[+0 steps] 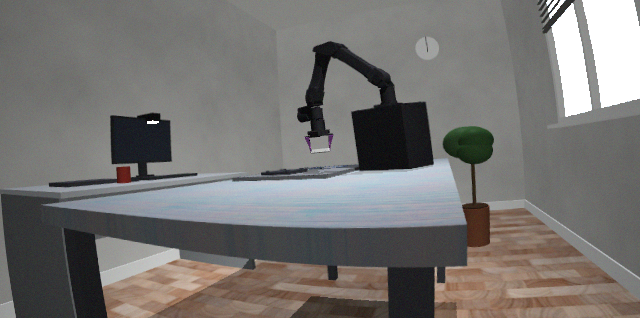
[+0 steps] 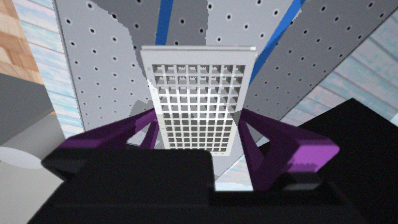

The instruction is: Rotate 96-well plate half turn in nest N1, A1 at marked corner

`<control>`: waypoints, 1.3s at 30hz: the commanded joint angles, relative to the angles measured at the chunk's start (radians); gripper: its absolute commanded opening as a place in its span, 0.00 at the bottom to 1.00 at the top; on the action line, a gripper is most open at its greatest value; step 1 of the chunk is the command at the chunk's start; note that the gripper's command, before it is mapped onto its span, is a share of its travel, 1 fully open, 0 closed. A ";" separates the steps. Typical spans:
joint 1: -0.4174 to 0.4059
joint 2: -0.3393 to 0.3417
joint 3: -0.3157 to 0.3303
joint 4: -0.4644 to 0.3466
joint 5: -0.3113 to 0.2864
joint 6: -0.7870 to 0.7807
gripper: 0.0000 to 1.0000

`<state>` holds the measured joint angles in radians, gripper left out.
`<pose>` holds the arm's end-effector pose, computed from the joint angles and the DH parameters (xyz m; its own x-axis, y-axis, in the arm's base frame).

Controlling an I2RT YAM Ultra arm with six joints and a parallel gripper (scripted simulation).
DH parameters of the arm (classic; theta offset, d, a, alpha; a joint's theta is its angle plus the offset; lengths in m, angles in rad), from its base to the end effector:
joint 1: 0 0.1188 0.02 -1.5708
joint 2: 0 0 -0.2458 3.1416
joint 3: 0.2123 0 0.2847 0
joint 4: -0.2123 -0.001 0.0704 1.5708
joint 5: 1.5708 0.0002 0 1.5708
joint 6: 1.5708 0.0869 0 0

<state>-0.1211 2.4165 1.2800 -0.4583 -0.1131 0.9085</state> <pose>0.3701 -0.0342 -0.1021 -0.5135 0.8518 0.1037 0.8581 0.5111 0.0504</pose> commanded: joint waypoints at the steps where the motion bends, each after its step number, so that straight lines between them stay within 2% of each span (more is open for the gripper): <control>1: 0.008 -0.035 0.001 0.011 0.002 -0.100 0.00; 28: 0.220 -0.078 -0.023 0.016 0.007 -0.687 0.00; 39: 0.299 -0.083 -0.009 0.005 0.010 -0.615 0.00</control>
<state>0.1669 2.3589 1.2636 -0.4492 -0.1036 0.2764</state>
